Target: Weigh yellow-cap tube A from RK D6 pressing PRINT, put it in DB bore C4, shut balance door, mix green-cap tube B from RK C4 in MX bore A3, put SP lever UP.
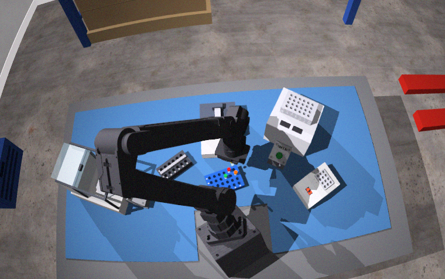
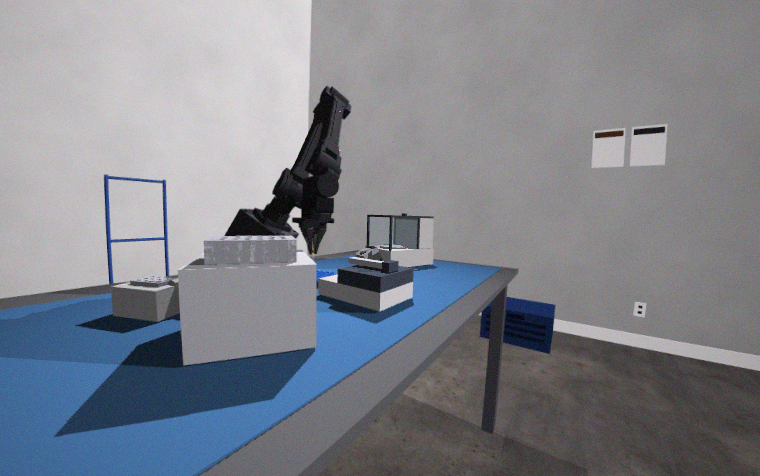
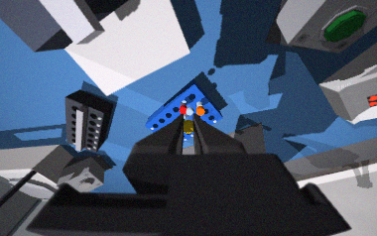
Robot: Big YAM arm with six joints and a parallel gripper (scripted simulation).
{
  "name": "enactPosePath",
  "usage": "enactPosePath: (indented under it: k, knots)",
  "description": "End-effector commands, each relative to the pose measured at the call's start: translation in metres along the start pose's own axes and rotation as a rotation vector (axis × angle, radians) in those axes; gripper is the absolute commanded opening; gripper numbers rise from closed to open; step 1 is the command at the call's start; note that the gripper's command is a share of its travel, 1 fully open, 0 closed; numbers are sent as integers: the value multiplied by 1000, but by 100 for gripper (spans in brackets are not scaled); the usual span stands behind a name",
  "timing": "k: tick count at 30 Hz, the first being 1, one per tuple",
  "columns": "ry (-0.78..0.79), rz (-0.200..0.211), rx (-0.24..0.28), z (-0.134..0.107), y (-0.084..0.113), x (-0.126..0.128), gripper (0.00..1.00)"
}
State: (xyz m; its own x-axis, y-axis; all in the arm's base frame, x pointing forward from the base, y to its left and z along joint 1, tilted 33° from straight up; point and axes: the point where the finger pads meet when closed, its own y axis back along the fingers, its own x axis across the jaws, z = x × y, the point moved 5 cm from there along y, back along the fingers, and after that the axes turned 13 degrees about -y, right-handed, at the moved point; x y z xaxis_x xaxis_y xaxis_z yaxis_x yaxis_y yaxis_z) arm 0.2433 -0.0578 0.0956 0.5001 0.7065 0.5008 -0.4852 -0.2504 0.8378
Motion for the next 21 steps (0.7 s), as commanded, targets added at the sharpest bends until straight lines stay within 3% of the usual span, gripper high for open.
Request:
enactPosePath:
  k: [1, 2, 5, 12, 13, 16, 21]
  knots:
    - [11, 4, -12, 6, 4, 4, 9]
    - [2, -1, -9, -1, 5, -2, 9]
    - [18, 11, -41, 15, 18, 7, 9]
    - [19, 11, -42, 15, 28, 8, 9]
    - [3, 2, -11, 1, 21, -1, 9]
    - [20, 10, -43, 16, 35, 8, 9]
    - [21, 10, -44, 16, 44, 8, 9]
